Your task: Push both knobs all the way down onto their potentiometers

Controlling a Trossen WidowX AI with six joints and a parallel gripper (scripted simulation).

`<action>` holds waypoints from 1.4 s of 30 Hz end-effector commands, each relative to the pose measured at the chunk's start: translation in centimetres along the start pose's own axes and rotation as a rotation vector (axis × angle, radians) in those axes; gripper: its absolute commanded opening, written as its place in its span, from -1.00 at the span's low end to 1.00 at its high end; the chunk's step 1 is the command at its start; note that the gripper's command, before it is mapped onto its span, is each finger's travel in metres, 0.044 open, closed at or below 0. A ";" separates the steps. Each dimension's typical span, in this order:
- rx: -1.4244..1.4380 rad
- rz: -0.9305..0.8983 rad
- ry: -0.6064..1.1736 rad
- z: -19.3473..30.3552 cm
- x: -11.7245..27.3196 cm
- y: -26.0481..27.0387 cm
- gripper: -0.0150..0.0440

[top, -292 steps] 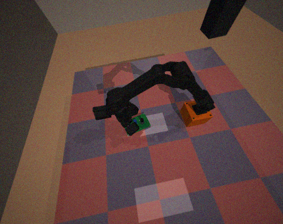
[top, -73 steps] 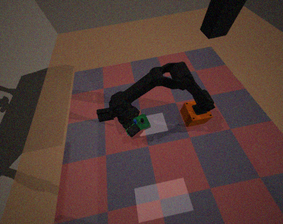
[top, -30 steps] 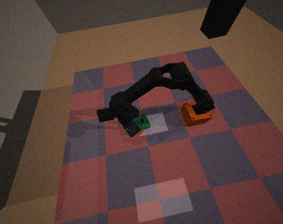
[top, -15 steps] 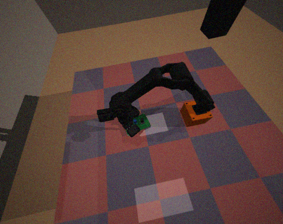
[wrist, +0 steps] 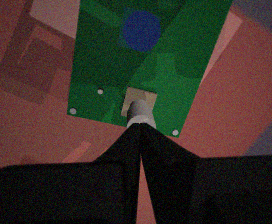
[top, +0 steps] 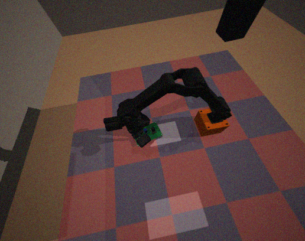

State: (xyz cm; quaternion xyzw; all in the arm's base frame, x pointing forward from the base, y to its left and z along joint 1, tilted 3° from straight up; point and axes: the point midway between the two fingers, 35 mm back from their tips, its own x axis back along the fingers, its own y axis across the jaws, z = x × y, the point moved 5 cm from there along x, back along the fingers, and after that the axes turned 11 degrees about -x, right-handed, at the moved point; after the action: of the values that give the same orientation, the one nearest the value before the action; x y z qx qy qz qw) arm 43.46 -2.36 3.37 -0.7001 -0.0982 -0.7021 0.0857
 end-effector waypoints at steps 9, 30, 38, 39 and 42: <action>-0.004 0.006 -0.009 0.1 0.9 0.0 -0.49; 0.000 0.006 -0.019 -3.1 2.8 -0.6 0.67; -0.002 0.008 -0.022 -11.3 4.6 -2.7 1.00; -0.002 0.008 -0.023 -12.4 4.7 -3.0 1.00; -0.003 0.009 -0.025 -15.7 4.6 -3.9 1.00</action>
State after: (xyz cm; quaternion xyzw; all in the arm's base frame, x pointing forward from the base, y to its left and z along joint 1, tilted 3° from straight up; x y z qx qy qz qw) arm 30.98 -2.61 8.09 -0.7071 -0.0940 -0.6957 0.0841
